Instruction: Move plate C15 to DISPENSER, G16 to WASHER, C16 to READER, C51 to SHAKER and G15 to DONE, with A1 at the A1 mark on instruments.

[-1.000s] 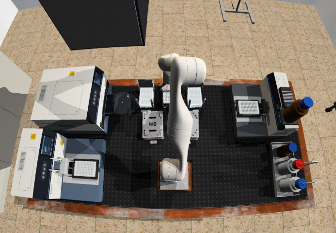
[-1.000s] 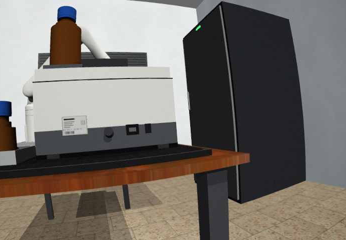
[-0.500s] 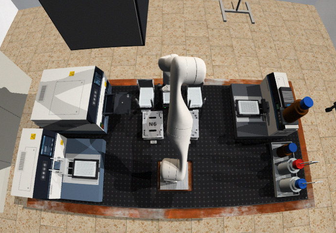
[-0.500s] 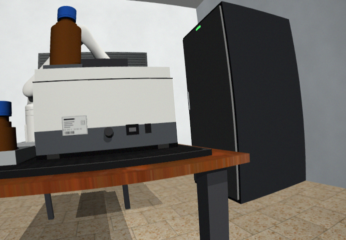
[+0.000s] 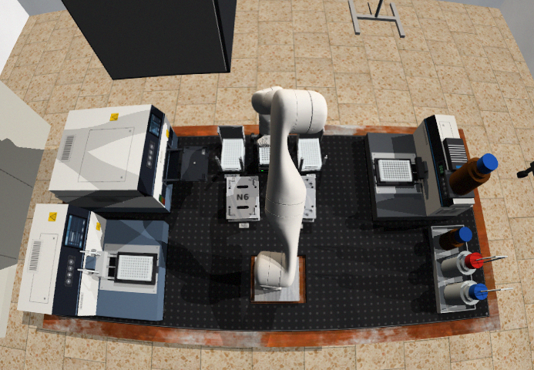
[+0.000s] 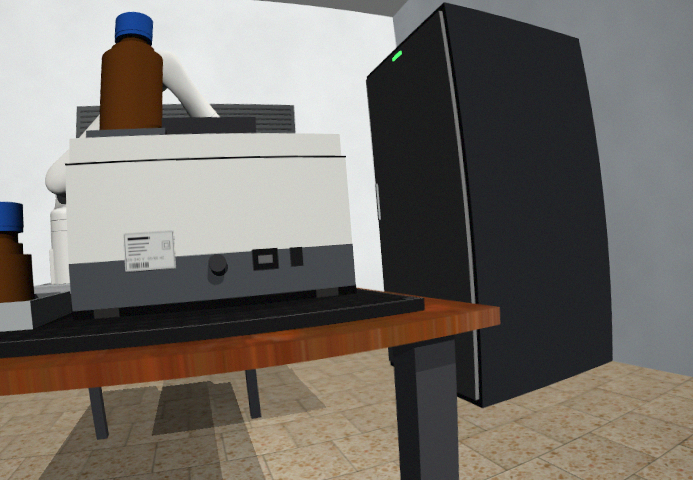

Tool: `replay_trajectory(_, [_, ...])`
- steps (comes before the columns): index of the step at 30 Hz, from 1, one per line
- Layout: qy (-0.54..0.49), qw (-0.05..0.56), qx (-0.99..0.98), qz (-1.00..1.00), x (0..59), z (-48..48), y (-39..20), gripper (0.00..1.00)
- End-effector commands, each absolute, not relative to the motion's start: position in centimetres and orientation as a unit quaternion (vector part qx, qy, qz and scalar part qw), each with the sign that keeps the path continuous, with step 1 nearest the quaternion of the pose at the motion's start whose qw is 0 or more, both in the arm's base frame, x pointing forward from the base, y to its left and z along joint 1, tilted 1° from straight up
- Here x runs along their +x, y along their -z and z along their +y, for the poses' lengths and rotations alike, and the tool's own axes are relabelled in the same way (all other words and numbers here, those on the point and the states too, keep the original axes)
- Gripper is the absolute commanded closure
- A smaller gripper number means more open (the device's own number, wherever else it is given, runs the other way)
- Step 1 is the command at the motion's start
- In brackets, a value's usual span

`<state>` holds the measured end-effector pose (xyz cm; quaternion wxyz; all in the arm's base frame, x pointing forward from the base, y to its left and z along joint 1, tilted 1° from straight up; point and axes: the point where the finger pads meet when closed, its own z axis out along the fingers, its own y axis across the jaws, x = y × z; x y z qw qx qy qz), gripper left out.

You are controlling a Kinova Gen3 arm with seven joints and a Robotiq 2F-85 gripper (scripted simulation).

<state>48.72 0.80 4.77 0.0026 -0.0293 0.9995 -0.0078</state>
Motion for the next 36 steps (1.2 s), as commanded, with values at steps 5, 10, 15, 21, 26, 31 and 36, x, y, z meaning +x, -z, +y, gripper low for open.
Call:
replay_trajectory(5, [0.008,0.004,-0.029,1.0,48.78,0.81,-4.85,0.0])
replay_trajectory(10, [0.008,0.004,-0.029,1.0,48.78,0.81,-4.86,0.0])
replay_trajectory(15, [0.008,0.004,-0.029,1.0,48.78,0.81,-4.87,0.06])
replay_trajectory(21, [0.008,0.004,-0.029,1.0,48.78,0.8,-4.87,0.06])
replay_trajectory(26, [0.008,0.004,-0.029,1.0,48.78,0.8,-4.87,0.06])
replay_trajectory(31, [0.008,0.004,-0.029,1.0,48.78,0.8,-4.87,0.06])
replay_trajectory(36, [0.008,0.004,-0.029,1.0,48.78,0.8,-4.87,0.06])
